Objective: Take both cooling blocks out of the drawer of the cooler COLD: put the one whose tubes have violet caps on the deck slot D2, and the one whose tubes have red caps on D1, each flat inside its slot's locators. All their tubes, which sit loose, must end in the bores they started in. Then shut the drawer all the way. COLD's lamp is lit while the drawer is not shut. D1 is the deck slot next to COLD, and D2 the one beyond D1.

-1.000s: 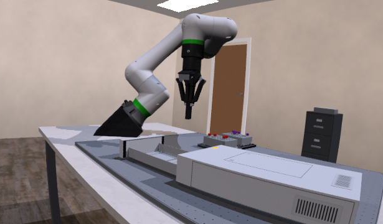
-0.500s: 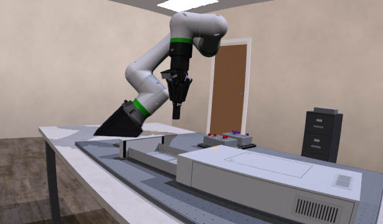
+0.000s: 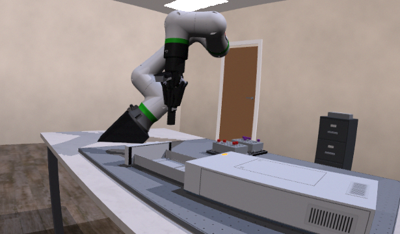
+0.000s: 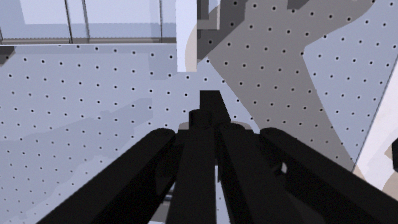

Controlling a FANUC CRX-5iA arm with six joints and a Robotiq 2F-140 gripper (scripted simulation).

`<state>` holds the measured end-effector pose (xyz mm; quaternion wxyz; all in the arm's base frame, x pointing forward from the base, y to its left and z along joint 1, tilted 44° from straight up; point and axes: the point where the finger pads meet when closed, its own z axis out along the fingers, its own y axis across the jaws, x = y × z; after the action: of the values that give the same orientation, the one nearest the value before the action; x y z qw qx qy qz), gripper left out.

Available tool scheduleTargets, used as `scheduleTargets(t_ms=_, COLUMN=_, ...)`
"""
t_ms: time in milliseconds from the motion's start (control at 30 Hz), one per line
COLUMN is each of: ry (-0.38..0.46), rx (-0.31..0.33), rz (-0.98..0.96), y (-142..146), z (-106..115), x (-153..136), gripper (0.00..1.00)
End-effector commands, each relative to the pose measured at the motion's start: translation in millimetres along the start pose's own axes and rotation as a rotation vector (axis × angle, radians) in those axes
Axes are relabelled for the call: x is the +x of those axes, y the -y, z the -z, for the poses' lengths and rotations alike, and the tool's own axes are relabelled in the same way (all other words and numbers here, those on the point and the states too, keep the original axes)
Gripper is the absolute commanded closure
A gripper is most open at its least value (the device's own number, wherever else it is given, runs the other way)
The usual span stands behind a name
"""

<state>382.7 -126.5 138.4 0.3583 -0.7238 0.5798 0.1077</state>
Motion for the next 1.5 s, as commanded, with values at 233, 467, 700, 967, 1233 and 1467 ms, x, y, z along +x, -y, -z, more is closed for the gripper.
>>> scheduleTargets(t_ms=233, ry=-0.001, rx=0.0, rz=0.0, y=-13.2, z=-0.4, x=28.3, gripper=0.9)
scheduleTargets(t_ms=467, ry=-0.001, rx=0.0, rz=0.0, y=-25.3, z=-1.3, x=53.5, gripper=0.9)
scheduleTargets(t_ms=700, ry=-0.001, rx=0.0, rz=0.0, y=-37.5, z=-2.2, x=78.8, gripper=0.9)
scheduleTargets(t_ms=967, ry=-0.001, rx=0.0, rz=0.0, y=-47.9, z=-2.9, x=100.4, gripper=0.9)
scheduleTargets(t_ms=1233, ry=-0.001, rx=0.0, rz=0.0, y=-56.0, z=-4.8, x=117.3, gripper=0.9)
scheduleTargets(t_ms=1467, ry=-0.001, rx=0.0, rz=0.0, y=-56.0, z=-11.5, x=117.3, gripper=0.9)
